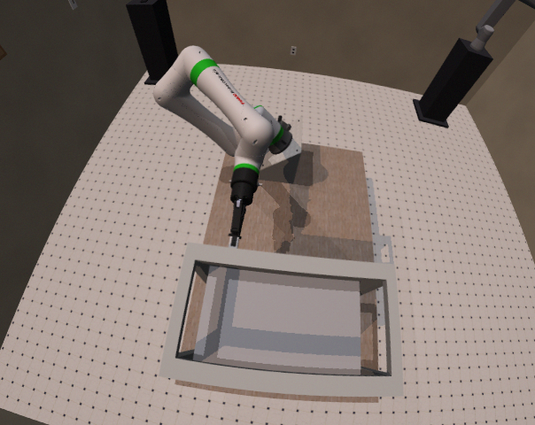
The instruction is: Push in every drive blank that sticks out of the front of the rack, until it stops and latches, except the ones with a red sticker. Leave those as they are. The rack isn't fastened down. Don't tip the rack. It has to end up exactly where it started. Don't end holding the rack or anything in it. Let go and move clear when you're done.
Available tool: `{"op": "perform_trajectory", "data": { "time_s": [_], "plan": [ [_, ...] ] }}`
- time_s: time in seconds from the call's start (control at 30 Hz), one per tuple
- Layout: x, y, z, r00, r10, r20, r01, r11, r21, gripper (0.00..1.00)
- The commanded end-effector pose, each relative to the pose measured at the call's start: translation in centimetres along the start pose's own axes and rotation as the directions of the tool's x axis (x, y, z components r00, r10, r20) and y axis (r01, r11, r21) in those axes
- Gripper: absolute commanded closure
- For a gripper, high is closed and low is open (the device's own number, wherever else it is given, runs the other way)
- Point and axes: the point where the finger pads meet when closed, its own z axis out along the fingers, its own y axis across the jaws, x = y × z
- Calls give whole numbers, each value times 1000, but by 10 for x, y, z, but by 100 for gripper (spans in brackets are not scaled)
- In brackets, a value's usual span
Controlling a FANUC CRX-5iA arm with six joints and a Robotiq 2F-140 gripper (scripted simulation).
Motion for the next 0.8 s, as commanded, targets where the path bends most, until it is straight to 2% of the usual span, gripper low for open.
{"op": "perform_trajectory", "data": {
  "time_s": [0.0, 0.77],
  "plan": [
    [0, 0, 0, 1000, 0, 0, 0, 1000, 0, 100],
    [0, 0, 6, 1000, 0, 0, 0, 1000, 0, 100]
  ]
}}
